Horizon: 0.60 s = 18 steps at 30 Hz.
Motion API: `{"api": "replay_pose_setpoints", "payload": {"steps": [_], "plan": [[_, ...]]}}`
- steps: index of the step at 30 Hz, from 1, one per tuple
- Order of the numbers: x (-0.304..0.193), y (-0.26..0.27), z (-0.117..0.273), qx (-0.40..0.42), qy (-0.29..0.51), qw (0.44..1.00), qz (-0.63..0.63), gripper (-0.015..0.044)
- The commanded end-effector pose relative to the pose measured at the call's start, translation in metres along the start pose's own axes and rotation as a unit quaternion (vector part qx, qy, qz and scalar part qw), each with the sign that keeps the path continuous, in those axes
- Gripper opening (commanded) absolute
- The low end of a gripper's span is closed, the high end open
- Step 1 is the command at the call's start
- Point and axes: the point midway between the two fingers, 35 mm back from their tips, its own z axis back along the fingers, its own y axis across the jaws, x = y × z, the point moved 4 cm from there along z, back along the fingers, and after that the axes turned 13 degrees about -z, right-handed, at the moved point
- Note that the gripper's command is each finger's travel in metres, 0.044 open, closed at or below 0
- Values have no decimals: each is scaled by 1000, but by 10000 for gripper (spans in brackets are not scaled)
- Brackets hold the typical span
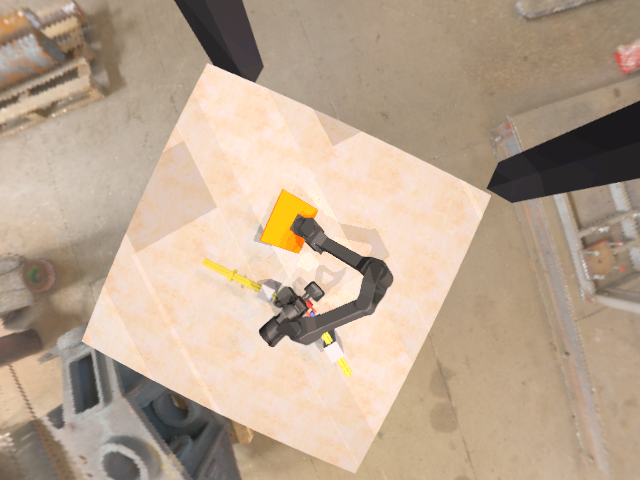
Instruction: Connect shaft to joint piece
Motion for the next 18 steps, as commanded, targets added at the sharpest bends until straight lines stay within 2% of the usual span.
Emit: {"api": "replay_pose_setpoints", "payload": {"steps": [1,11,18], "plan": [[1,-1,-7,-3,1,1000,-3,440],[0,-2,-21,-4,2,1000,-3,440],[0,-2,-21,-4,2,1000,-3,256]]}}
